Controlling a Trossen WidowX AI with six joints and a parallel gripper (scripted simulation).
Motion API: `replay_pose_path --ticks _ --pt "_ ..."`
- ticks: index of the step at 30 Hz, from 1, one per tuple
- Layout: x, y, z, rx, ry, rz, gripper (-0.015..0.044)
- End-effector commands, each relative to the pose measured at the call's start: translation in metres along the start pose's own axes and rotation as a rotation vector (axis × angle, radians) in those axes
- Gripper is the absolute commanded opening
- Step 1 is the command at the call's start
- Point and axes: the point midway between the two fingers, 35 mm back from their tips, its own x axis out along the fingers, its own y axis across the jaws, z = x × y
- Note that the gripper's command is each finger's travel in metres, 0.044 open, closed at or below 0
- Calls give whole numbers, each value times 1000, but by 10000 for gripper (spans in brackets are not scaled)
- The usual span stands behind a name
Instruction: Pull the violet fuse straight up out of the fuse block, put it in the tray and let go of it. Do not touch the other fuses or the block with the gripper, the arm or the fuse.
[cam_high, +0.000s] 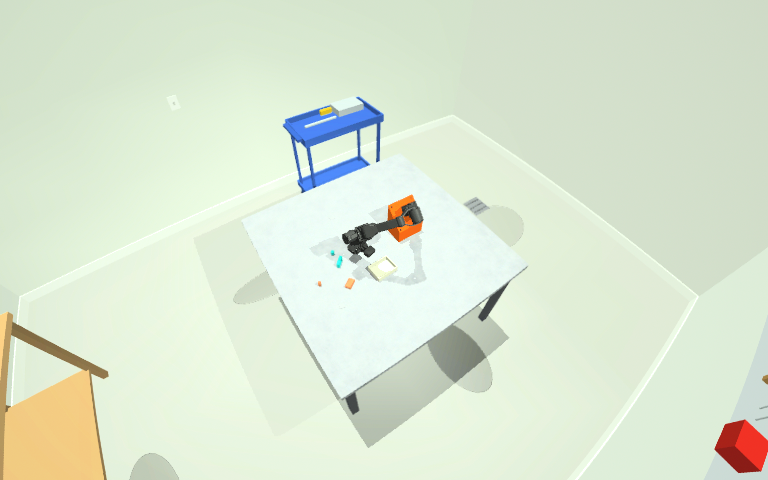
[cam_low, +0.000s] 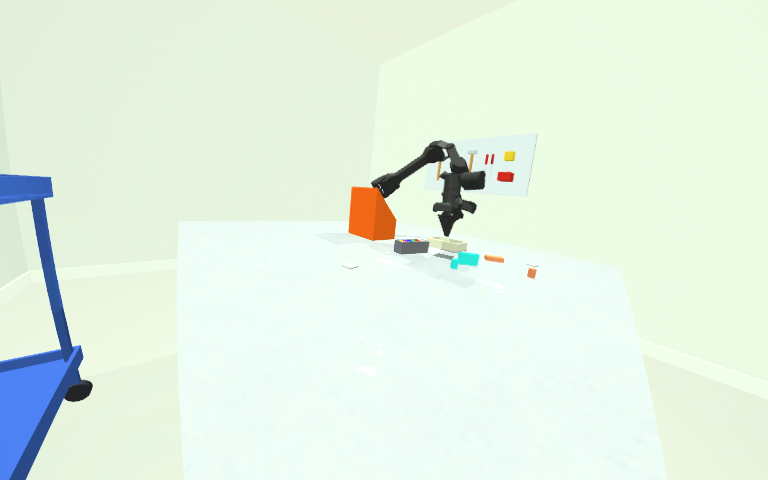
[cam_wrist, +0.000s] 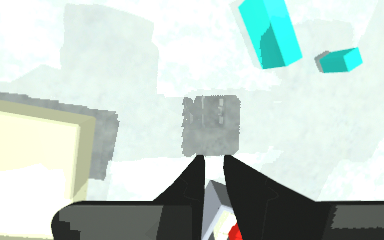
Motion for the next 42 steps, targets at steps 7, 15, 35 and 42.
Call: replay_pose_path --ticks 7,15,35,42 --pt "-6 -91 -100 447 102 112 61" --pt "-4 -92 -102 455 102 115 61" --pt "15 -88 -106 455 102 116 61" --pt "21 -87 -108 455 102 116 61"
